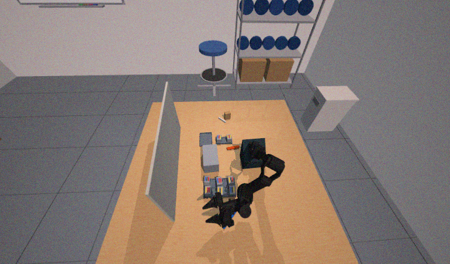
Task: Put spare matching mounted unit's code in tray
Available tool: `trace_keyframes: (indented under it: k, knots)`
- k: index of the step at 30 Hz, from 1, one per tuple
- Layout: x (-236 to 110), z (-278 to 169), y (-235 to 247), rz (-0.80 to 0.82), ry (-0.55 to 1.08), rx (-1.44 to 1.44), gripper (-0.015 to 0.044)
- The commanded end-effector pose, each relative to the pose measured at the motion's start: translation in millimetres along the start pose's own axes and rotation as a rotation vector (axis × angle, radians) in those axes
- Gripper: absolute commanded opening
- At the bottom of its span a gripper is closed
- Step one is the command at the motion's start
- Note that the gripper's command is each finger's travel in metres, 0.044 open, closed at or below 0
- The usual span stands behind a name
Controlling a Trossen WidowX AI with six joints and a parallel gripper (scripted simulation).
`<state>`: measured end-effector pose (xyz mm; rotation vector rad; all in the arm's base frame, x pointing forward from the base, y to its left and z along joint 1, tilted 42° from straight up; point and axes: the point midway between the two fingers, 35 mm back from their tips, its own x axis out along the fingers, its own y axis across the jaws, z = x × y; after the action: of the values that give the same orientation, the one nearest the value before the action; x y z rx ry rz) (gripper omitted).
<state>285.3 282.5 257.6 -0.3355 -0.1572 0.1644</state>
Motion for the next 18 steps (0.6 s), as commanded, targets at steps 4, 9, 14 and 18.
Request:
trace_keyframes:
  k: [4, 9, 14, 18]
  knots:
    - [75.5, -70.0, -44.1, 0.032, 0.232, -0.197, 0.044]
    - [102.3, -131.6, -63.4, 0.146, 0.447, -0.276, 0.044]
    - [108.5, -188.3, -83.4, 0.264, 0.661, -0.28, 0.044]
    - [103.1, -230.3, -103.4, 0.36, 0.841, -0.233, 0.044]
